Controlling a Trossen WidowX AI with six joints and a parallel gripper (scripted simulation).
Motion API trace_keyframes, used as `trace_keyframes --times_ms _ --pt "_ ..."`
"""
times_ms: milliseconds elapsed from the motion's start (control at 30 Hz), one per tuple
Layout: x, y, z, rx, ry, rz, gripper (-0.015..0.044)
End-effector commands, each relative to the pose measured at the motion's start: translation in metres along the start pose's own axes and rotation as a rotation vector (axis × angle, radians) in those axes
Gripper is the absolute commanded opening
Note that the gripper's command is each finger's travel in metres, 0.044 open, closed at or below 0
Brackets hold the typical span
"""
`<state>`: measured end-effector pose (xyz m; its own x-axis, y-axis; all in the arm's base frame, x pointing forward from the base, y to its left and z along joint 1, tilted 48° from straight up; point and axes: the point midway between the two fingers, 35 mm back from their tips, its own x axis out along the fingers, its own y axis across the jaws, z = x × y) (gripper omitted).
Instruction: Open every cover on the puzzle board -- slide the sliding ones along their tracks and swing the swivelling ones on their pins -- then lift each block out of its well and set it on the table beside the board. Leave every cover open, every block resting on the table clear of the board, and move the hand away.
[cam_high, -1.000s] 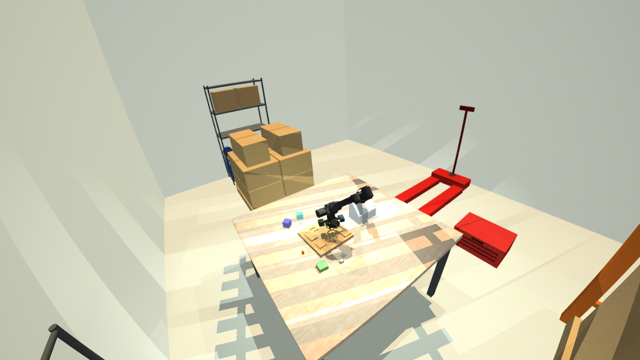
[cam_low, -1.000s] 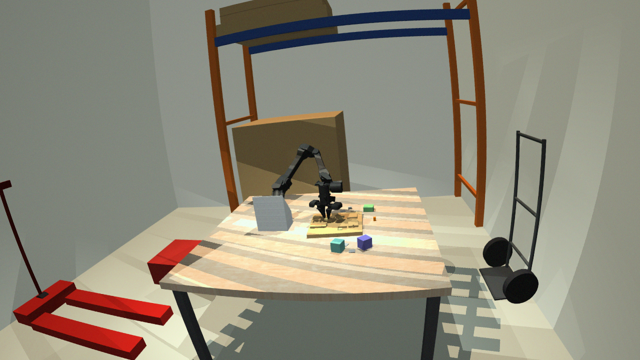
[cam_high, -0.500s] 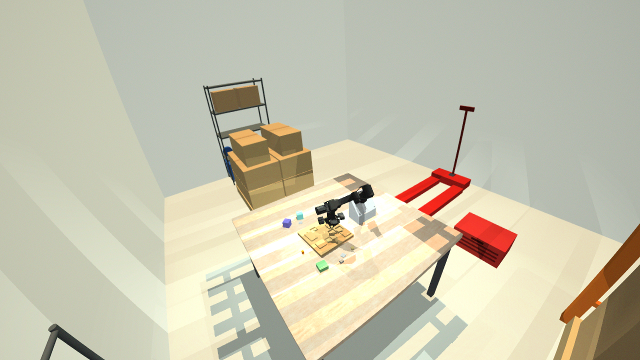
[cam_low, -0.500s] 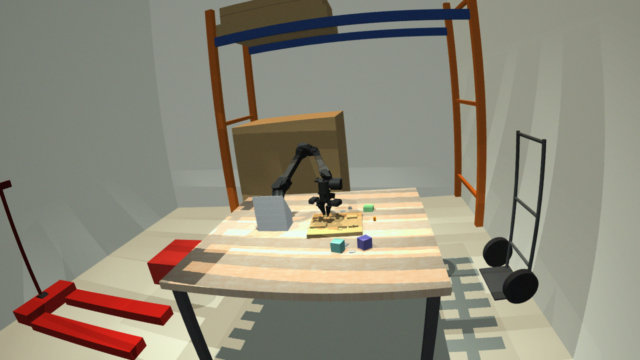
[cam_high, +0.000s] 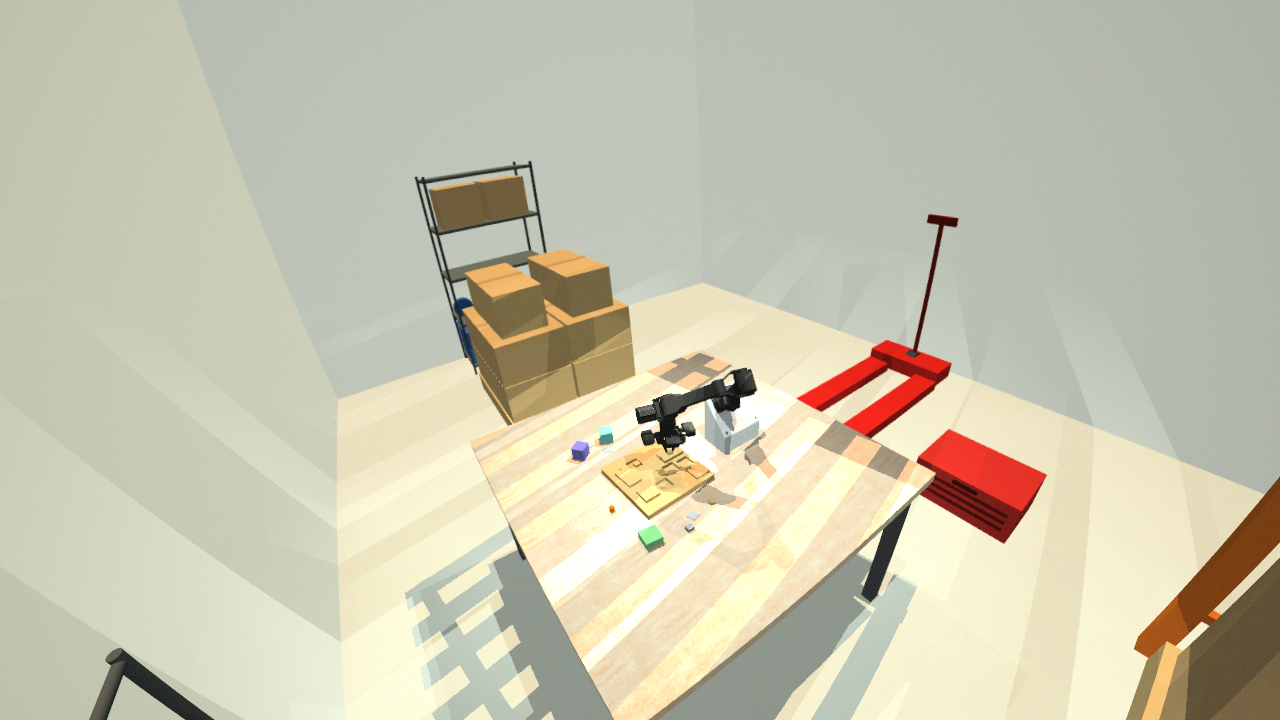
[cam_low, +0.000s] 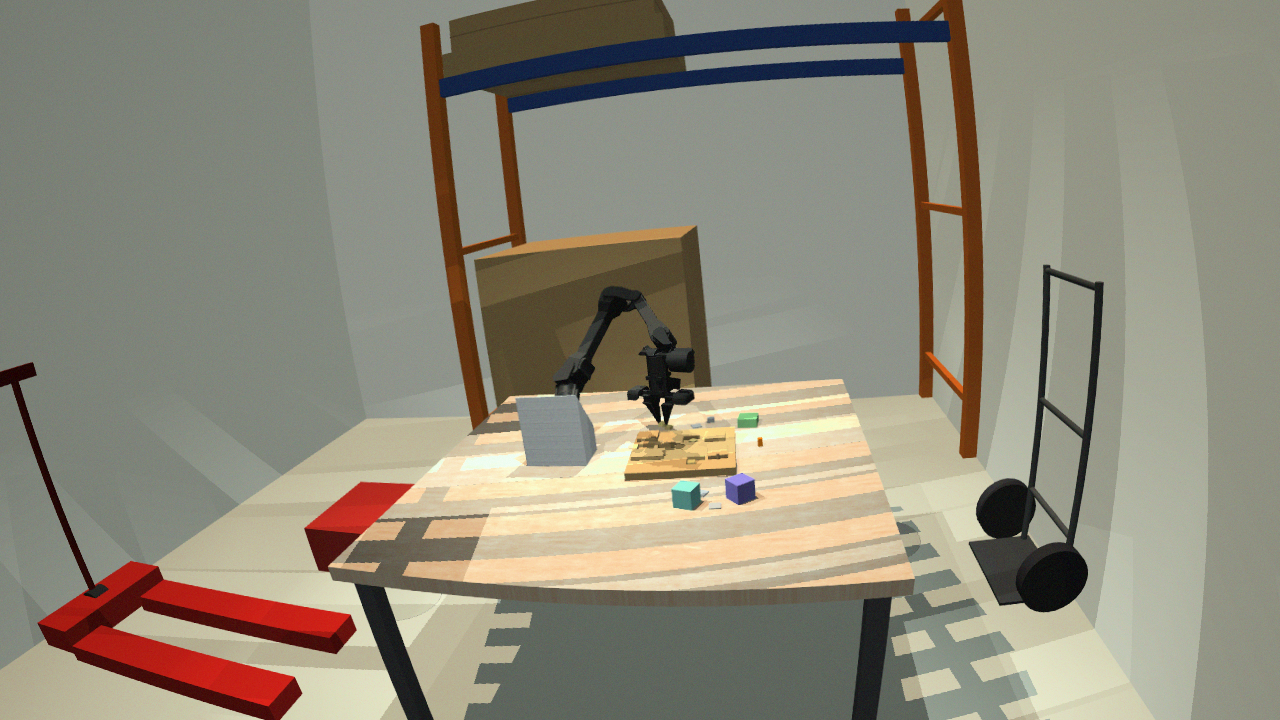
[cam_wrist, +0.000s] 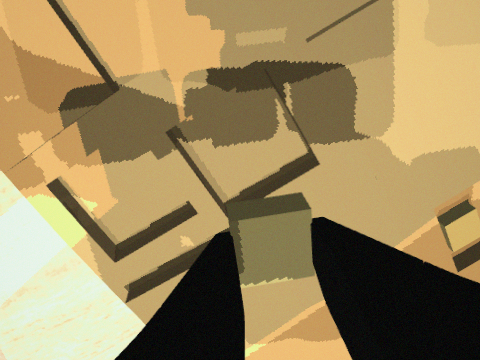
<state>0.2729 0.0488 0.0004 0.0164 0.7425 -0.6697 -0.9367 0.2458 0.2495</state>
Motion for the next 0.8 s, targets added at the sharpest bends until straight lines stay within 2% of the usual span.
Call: trace_keyframes --times_ms 0,767 --pt "-0.014 -0.002 0.001 -0.007 0.003 -0.009 0.008" --pt "-0.013 0.033 0.068 -0.007 0.039 -0.018 0.008"
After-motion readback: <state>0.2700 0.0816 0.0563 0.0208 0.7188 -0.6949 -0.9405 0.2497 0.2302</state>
